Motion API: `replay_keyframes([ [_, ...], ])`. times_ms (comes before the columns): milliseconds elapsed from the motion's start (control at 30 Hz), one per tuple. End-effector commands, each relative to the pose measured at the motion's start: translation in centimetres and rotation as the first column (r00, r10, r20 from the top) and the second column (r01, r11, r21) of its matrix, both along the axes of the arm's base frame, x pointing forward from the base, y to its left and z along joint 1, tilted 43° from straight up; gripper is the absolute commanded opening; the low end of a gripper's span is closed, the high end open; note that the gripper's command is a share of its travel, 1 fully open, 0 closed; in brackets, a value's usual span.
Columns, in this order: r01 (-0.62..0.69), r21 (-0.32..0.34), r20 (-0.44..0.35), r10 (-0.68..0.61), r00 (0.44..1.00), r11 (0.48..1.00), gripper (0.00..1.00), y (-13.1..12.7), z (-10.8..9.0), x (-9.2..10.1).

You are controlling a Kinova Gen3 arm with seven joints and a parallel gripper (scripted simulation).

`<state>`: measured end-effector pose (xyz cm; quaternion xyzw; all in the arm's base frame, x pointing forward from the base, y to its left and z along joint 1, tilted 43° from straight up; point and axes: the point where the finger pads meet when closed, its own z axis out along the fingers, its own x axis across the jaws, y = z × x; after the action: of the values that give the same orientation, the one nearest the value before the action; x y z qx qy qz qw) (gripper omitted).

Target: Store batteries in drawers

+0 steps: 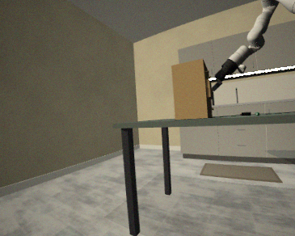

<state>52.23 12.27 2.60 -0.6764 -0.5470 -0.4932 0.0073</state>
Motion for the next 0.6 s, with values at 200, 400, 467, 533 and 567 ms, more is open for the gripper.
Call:
replay_keyframes([
  [200, 0.002, 0.000, 0.000, -0.002, 1.000, 1.000, 0.37, -0.3, 0.1, -1.2],
  [400, 0.002, 0.000, 0.000, -0.002, 1.000, 1.000, 0.37, -0.5, 0.1, -2.1],
  [467, 0.002, 0.000, 0.000, -0.002, 1.000, 1.000, 0.37, -0.5, 0.1, -2.1],
  [533, 0.002, 0.000, 0.000, -0.002, 1.000, 1.000, 0.37, -0.5, 0.2, -2.4],
  [567, 0.002, 0.000, 0.000, -0.002, 1.000, 1.000, 0.37, -0.5, 0.2, -2.5],
])
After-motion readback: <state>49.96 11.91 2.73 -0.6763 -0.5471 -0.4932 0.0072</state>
